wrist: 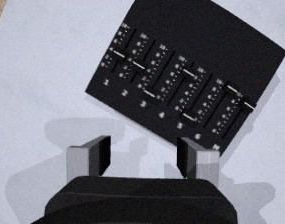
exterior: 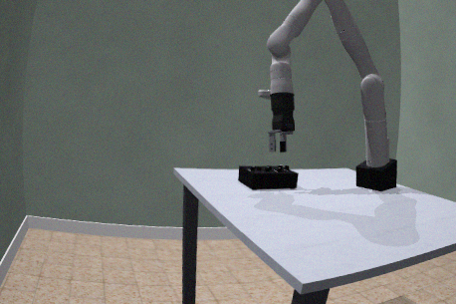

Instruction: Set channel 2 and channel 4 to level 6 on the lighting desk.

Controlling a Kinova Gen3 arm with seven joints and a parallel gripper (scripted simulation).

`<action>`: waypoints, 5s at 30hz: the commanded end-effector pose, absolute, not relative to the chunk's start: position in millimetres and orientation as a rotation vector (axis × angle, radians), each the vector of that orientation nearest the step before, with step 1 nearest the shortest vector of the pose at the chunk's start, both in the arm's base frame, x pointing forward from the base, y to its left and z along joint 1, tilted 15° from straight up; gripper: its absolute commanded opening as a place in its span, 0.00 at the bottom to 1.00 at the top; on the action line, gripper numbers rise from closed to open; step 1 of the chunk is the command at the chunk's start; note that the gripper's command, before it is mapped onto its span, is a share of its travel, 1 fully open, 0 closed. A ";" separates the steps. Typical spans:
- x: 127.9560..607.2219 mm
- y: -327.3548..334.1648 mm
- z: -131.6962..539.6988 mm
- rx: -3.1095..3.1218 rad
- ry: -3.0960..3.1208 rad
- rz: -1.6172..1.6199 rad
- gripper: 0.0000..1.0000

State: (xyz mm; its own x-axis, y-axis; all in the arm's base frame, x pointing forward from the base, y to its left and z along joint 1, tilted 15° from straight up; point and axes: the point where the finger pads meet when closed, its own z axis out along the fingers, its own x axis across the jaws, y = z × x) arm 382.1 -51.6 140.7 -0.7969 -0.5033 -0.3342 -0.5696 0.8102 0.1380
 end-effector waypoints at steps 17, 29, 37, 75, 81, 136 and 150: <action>380.5 -96.4 169.0 -1.613 2.334 0.026 1.00; 375.0 -113.3 179.3 -1.956 2.104 -0.106 1.00; 372.0 -120.0 183.2 -2.086 2.004 -0.154 1.00; 378.7 -115.9 174.4 -2.344 1.747 -0.192 1.00; 388.7 -107.7 162.2 -2.598 1.402 -0.227 1.00; 429.4 -71.7 122.9 -3.019 -0.067 -0.385 0.00; 429.4 -71.7 122.9 -3.019 -0.067 -0.385 0.00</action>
State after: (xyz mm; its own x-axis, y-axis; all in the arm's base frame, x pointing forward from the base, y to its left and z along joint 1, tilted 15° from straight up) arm 429.0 -71.5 122.4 0.9674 0.0312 0.2511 0.0559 -0.9942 -0.0918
